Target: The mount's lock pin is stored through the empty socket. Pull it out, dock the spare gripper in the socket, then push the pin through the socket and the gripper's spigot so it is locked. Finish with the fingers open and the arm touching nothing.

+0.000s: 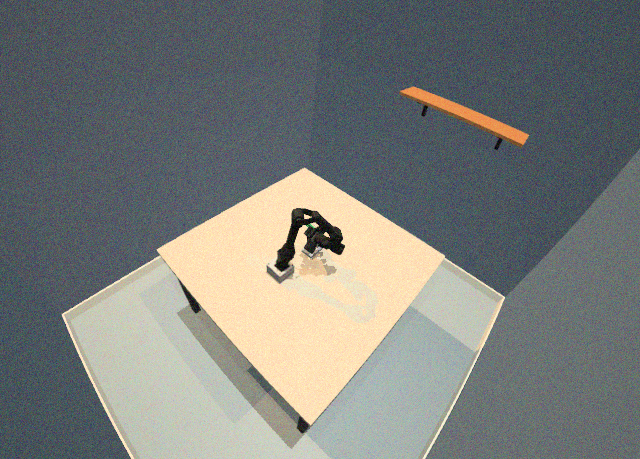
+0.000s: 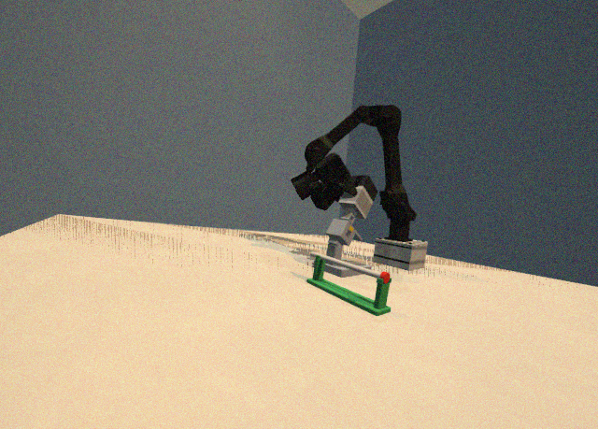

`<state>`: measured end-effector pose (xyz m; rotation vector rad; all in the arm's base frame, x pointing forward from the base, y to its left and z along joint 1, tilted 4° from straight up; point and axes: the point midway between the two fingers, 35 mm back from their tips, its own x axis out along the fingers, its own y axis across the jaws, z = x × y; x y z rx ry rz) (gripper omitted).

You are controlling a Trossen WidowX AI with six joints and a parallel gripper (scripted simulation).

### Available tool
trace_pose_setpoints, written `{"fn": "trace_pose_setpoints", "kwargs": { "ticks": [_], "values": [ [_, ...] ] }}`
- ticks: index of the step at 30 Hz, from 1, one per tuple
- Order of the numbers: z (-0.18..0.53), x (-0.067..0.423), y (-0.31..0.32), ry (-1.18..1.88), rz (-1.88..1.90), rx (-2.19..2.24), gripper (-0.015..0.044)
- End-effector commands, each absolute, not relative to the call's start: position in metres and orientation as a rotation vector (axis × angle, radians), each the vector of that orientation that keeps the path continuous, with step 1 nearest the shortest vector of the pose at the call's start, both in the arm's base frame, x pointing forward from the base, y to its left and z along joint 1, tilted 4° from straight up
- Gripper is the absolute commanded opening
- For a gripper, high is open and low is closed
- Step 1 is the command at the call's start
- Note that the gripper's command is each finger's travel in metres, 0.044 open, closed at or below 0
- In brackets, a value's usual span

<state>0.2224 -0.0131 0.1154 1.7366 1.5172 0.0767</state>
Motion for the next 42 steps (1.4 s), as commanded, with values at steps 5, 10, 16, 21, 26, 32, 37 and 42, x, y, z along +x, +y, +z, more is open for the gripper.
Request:
{"fn": "trace_pose_setpoints", "kwargs": {
  "ticks": [5,10,16,21,26,32,37,42],
  "values": [
    [0.107,0.229,-0.012,1.517,0.078,1.753,0.0000],
    [0.102,0.233,-0.012,1.517,0.078,1.753,0.0000],
    [0.095,0.238,-0.012,1.517,0.077,1.753,0.0000],
    [0.090,0.242,-0.012,1.517,0.077,1.753,0.0000],
    [0.085,0.246,-0.012,1.517,0.077,1.754,0.0000],
    [0.085,0.244,-0.012,1.523,0.072,1.747,0.0000],
    [0.085,0.244,-0.012,1.523,0.072,1.747,0.0000],
    [0.085,0.244,-0.012,1.523,0.072,1.747,0.0026]
  ]
}}
